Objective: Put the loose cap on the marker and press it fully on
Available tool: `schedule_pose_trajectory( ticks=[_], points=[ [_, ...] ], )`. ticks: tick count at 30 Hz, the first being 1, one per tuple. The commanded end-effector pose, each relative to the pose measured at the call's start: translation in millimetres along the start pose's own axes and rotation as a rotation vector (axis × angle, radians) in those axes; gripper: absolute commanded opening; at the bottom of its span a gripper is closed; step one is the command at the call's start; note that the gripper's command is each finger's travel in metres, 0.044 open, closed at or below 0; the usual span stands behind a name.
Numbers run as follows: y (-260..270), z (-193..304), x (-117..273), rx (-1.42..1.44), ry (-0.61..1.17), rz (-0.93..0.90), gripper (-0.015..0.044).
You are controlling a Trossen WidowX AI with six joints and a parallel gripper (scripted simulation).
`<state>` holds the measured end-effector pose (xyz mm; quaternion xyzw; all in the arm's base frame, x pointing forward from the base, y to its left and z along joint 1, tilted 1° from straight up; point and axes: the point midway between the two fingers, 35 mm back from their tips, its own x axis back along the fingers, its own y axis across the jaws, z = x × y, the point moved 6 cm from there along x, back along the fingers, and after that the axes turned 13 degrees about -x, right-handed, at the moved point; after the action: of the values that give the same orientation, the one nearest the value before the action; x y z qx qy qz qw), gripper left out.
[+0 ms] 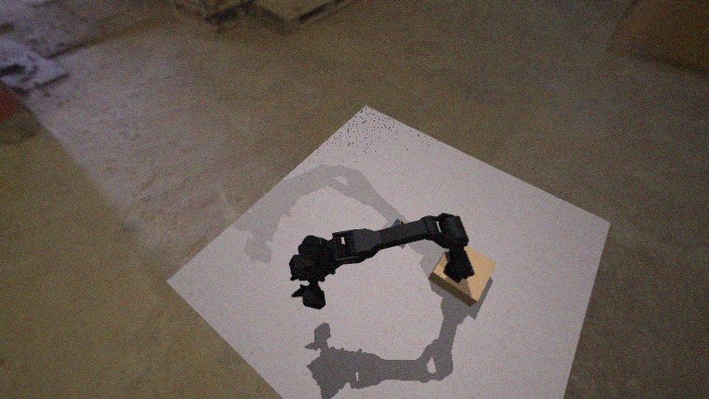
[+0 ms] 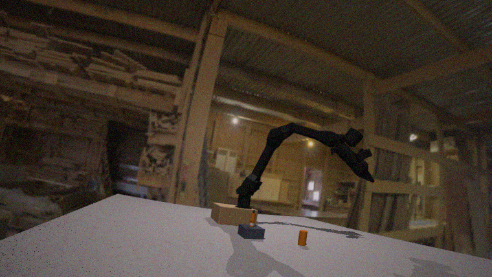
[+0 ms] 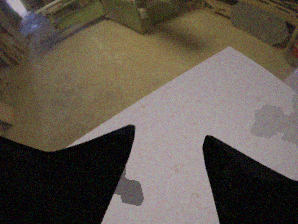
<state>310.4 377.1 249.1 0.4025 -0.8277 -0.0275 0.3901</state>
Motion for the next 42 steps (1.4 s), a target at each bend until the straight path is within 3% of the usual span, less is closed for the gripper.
schedule_pose_trajectory(
  ticks=[1,9,17,42],
  points=[
    [-51.9,14.2,0.9,-0.191,0.096,0.141,0.024],
    [-158.6,55.9,28.8,-0.649,0.273,0.472,0.024],
    [-239.0,110.7,82.8,-1.121,0.424,0.823,0.024],
    [-265.6,152.4,51.6,-1.132,0.427,0.832,0.024]
  ],
)
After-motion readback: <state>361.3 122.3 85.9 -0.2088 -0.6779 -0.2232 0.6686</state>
